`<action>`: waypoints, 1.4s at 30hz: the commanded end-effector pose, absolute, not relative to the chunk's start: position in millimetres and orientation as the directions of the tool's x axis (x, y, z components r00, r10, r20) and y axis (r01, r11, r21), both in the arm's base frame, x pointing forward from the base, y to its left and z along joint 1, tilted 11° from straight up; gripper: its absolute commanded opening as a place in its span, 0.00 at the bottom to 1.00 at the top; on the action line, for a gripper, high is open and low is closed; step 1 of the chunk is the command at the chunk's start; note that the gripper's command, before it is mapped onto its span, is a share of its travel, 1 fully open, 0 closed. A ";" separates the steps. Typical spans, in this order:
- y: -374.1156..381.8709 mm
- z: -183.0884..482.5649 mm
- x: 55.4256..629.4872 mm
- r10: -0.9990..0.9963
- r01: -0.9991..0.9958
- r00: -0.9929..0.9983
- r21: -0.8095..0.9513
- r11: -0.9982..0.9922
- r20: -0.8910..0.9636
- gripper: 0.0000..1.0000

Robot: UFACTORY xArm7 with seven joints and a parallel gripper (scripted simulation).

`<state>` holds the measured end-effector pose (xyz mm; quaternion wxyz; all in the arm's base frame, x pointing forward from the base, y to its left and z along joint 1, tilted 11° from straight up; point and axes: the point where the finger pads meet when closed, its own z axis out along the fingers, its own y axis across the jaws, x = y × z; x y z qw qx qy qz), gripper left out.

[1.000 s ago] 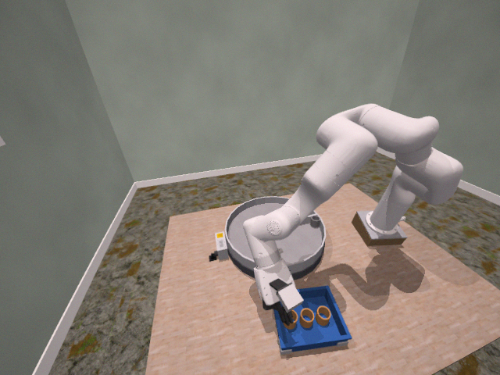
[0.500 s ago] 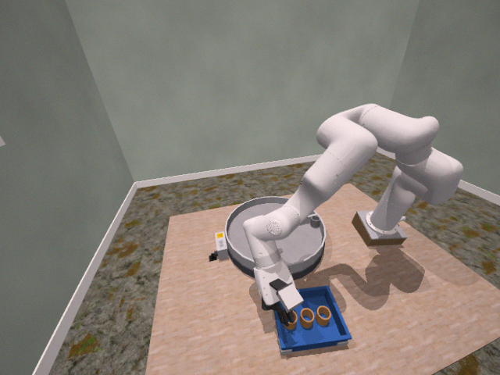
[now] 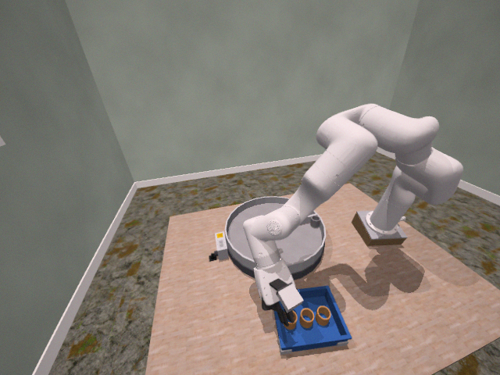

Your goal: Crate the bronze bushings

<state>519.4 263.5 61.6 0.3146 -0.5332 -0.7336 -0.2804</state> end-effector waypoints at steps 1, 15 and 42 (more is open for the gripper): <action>263.3 63.6 521.1 0.606 0.959 -0.236 0.080 0.273 0.760 0.11; 263.2 63.7 521.1 0.606 0.959 -0.236 0.080 0.273 0.760 0.11; 253.3 117.2 519.4 0.606 0.959 -0.236 0.081 0.273 0.760 0.11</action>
